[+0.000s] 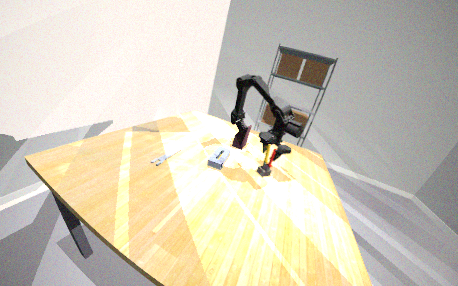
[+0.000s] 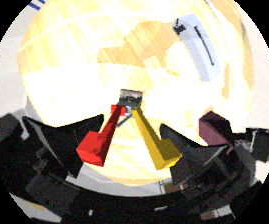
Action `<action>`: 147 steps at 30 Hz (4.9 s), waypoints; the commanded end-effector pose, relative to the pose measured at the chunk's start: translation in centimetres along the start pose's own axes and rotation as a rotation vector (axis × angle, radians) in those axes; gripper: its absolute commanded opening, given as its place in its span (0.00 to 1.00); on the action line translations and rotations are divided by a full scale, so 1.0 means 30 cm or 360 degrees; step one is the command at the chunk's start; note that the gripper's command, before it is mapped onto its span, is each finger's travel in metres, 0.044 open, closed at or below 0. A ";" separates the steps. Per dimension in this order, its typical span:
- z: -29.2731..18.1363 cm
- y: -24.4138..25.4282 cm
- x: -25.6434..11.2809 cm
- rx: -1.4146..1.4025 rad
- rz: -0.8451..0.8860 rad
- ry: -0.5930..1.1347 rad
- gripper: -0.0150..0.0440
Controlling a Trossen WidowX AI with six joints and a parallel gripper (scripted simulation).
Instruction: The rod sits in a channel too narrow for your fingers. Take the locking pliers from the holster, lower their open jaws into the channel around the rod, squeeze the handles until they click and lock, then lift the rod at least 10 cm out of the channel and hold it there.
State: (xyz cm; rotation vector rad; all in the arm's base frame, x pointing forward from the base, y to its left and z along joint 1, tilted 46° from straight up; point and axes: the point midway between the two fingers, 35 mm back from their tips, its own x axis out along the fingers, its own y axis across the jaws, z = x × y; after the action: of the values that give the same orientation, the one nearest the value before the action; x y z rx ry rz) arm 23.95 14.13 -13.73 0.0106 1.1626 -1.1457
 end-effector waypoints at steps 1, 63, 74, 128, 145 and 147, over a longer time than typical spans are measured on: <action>0.000 0.001 0.002 -0.0008 0.0001 -0.0004 0.90; -0.001 0.008 -0.077 -0.0004 -0.0015 -0.0002 0.79; -0.002 0.008 -0.131 -0.0001 -0.0026 -0.0001 0.79; 0.270 -0.119 -0.174 -0.0457 0.0002 0.0007 0.79; 0.352 -0.176 -0.177 -0.0607 0.0005 0.0003 0.79; 0.362 -0.183 -0.177 -0.0625 0.0005 0.0003 0.79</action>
State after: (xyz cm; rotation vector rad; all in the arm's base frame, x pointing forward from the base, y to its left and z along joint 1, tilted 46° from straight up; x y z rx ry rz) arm 27.96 9.76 -2.77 -0.2707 1.3661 -0.9189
